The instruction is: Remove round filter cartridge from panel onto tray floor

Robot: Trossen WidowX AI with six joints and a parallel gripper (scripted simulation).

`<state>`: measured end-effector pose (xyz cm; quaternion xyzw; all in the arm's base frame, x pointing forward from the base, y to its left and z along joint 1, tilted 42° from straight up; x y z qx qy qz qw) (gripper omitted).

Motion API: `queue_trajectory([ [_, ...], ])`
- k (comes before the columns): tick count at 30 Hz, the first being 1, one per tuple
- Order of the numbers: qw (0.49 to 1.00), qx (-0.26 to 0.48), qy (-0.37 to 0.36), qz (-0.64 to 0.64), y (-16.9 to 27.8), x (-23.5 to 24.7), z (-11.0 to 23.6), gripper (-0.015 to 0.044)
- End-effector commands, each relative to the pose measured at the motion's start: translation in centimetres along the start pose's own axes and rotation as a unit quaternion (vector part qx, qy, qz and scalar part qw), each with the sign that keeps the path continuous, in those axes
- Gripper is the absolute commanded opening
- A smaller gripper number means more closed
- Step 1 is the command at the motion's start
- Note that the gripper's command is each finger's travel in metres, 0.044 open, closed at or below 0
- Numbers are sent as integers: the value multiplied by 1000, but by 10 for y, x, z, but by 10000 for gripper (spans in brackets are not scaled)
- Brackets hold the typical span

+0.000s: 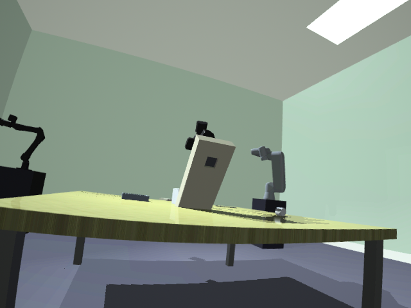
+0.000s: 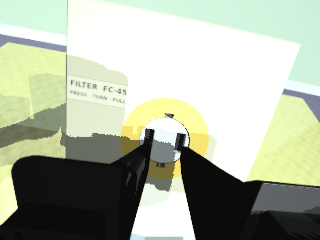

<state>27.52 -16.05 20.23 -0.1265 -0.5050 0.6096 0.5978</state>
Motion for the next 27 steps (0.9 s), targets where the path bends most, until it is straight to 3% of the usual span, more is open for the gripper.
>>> queue_trajectory([
  [1,1000,4,0,-6,4,0,-9,112],
  [27,1000,2,-1,-6,7,-1,-19,112],
])
Point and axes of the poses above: the point midway between the two fingers, 35 mm back from their tips, its own z axis back along the fingers, its own x axis across the jaws, y = z × x, the point moved 8 cm from there along z, back along the fingers, and after that the axes turned 15 degrees about z, right-handed, at the moved point
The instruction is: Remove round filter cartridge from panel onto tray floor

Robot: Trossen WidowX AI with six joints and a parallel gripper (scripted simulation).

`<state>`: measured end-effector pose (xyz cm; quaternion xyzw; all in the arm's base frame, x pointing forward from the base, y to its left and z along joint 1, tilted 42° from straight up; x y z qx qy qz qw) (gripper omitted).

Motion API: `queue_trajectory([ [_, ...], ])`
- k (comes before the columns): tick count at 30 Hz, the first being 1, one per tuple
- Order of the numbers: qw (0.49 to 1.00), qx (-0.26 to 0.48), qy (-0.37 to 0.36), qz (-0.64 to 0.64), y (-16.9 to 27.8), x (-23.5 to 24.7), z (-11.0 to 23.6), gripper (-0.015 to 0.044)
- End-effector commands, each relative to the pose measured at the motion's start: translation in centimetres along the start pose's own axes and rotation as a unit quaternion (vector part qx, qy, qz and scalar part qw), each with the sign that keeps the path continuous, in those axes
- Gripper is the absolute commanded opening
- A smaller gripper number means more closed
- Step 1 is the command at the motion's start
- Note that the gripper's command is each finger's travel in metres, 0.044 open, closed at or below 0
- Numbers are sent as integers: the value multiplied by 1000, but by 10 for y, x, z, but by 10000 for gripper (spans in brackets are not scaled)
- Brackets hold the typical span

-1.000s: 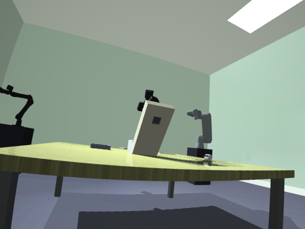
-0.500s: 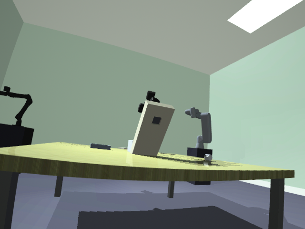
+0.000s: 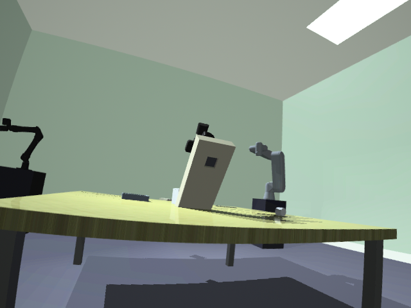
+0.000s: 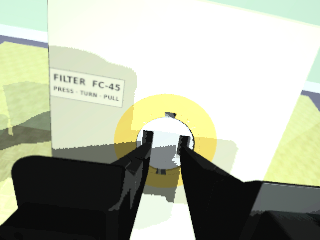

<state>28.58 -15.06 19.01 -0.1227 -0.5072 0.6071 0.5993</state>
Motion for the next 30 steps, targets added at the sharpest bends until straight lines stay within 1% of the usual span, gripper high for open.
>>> queue_trajectory([
  [1,1000,2,2,-2,1,-1,-1,112],
  [30,1000,2,2,-2,0,-1,-4,112],
])
Point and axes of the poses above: the point midway between the two fingers, 35 mm back from their tips, its own z axis back along the fingers, its own x axis across the jaws, y = z × x, the point moved 8 cm from there along z, back along the fingers, and after that the axes turned 15 degrees about z, right-handed, at the moved point
